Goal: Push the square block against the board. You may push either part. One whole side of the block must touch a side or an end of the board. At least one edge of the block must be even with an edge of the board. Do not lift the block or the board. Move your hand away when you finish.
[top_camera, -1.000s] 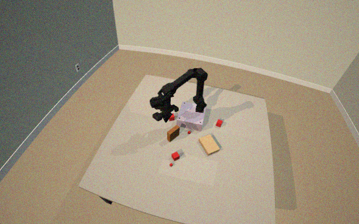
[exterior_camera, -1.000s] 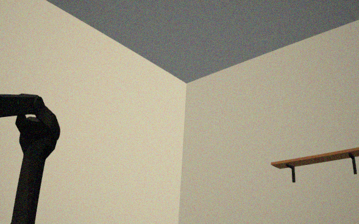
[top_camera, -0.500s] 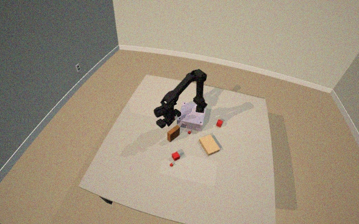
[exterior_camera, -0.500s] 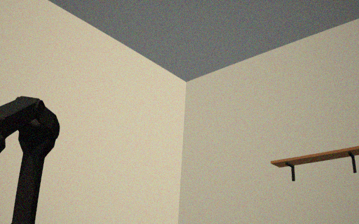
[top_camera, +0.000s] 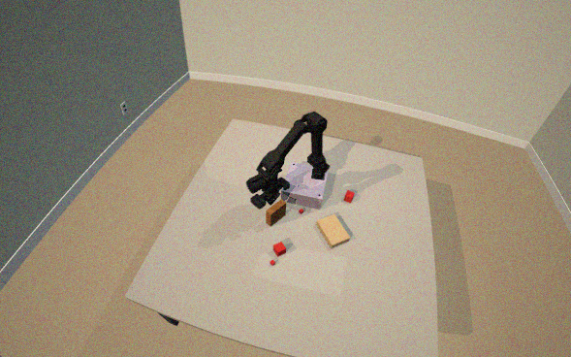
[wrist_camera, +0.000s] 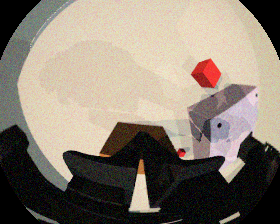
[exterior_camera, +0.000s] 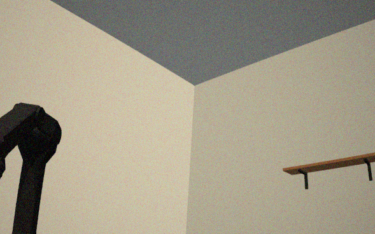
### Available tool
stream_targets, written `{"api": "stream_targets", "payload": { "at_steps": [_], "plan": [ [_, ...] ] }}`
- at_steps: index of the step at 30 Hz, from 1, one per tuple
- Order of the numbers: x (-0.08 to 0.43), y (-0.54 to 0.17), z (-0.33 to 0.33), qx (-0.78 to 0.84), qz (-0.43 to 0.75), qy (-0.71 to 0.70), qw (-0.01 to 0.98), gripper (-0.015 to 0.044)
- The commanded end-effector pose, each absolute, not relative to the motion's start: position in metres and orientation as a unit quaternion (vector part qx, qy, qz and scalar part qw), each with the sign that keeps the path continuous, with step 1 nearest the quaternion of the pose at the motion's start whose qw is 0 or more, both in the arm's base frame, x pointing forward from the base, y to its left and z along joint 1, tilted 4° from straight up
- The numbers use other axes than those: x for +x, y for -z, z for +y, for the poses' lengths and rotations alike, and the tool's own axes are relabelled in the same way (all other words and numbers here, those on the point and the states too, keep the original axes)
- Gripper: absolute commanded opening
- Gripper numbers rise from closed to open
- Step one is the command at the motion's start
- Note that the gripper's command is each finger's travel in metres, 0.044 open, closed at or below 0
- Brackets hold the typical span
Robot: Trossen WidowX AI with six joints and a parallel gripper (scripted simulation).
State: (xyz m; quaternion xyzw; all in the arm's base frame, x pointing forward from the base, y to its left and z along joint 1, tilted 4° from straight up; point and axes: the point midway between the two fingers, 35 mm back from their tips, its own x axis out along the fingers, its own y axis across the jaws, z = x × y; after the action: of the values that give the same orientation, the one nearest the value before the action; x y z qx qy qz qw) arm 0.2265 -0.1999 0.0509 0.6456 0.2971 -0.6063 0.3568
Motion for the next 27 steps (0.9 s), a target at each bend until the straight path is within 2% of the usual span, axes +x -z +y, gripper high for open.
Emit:
{"api": "stream_targets", "payload": {
  "at_steps": [1, 27],
  "plan": [
    [0.229, -0.050, -0.197, 0.645, 0.296, 0.608, 0.356, 0.0000],
    [0.244, -0.050, -0.176, 0.645, 0.297, 0.607, 0.355, 0.0000]
  ]
}}
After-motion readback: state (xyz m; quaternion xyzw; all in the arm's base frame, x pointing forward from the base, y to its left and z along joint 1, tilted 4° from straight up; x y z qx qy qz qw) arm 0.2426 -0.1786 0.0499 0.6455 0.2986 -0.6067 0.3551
